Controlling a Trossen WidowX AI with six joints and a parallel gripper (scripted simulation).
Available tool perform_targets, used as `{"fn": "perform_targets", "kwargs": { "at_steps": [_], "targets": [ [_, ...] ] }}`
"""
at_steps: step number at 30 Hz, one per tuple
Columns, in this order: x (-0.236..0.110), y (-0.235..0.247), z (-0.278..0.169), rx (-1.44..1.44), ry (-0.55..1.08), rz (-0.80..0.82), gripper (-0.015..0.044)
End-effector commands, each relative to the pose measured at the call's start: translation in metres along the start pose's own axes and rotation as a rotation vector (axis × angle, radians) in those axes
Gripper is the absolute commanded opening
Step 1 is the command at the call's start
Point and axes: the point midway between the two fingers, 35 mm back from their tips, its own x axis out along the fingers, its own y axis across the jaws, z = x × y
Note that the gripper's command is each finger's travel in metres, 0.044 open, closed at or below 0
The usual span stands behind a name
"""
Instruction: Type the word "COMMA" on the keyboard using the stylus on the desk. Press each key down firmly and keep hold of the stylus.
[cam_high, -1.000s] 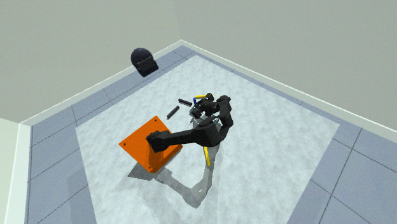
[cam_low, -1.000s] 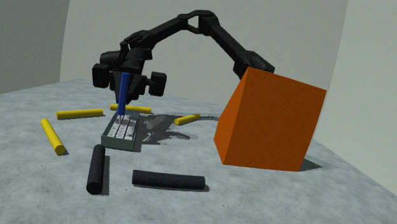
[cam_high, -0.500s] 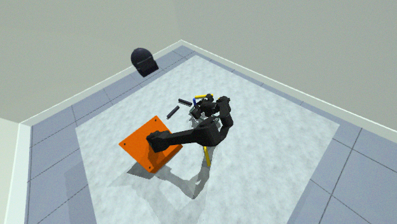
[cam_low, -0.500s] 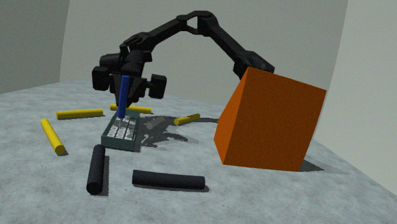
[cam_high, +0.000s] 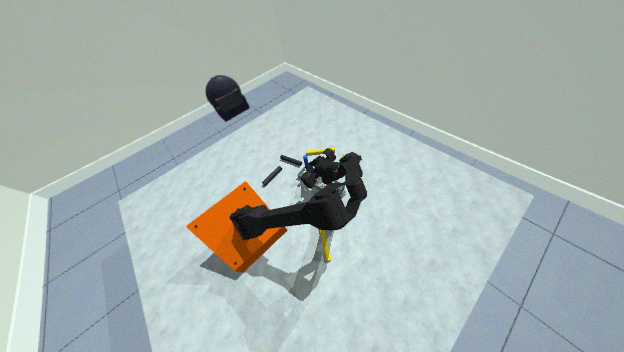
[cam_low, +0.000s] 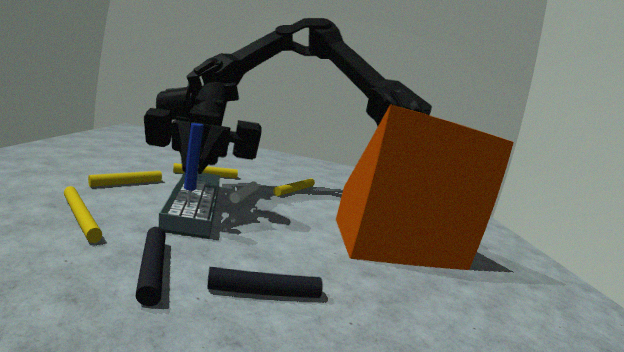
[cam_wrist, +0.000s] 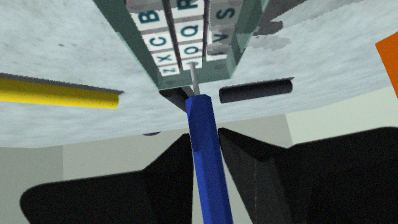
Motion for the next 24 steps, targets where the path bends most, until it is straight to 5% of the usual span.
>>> {"fn": "perform_targets", "kwargs": {
  "at_steps": [1, 24],
  "targets": [
    [0.0016, -0.0001, 0.0028, -0.005, -0.004, -0.001, 0.0081],
    [0.0056, -0.0001, 0.0098, -0.005, -0.004, -0.002, 0.0081]
  ]
}}
